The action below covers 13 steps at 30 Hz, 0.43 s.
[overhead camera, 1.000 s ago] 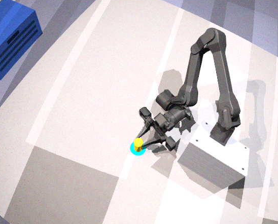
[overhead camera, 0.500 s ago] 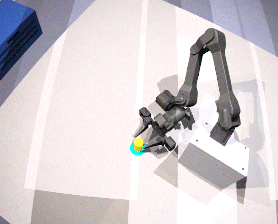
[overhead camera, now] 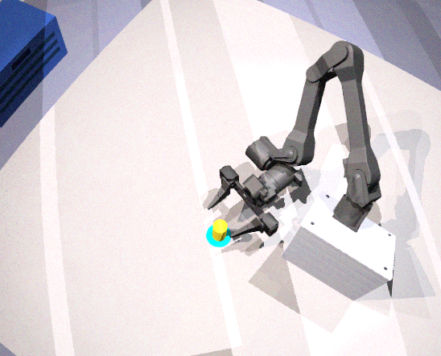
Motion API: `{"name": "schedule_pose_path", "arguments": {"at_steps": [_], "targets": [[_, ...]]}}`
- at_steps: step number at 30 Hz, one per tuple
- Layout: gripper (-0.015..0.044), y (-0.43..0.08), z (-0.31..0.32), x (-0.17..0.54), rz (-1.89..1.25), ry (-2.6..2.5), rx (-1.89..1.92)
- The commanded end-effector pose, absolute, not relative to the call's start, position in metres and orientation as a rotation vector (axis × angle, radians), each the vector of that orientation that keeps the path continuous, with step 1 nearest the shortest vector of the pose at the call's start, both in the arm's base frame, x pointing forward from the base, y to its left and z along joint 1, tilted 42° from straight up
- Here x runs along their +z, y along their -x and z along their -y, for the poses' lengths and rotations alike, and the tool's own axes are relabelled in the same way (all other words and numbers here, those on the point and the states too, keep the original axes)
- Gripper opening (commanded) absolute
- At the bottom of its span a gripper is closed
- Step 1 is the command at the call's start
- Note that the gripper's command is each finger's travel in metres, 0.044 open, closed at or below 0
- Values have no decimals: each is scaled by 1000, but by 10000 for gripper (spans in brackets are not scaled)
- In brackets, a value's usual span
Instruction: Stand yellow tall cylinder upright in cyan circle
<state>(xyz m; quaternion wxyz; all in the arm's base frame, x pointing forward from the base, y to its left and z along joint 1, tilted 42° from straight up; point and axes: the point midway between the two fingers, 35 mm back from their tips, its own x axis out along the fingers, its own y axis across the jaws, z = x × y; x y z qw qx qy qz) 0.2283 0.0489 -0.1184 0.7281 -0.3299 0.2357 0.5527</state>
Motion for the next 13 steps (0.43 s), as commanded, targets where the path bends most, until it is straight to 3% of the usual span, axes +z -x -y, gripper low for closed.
{"name": "schedule_pose_path", "arguments": {"at_steps": [1,13], "targets": [[400,-228,-62,-104,-521,731,1218],[400,-222,-95,-72,-516,719,1219]]}}
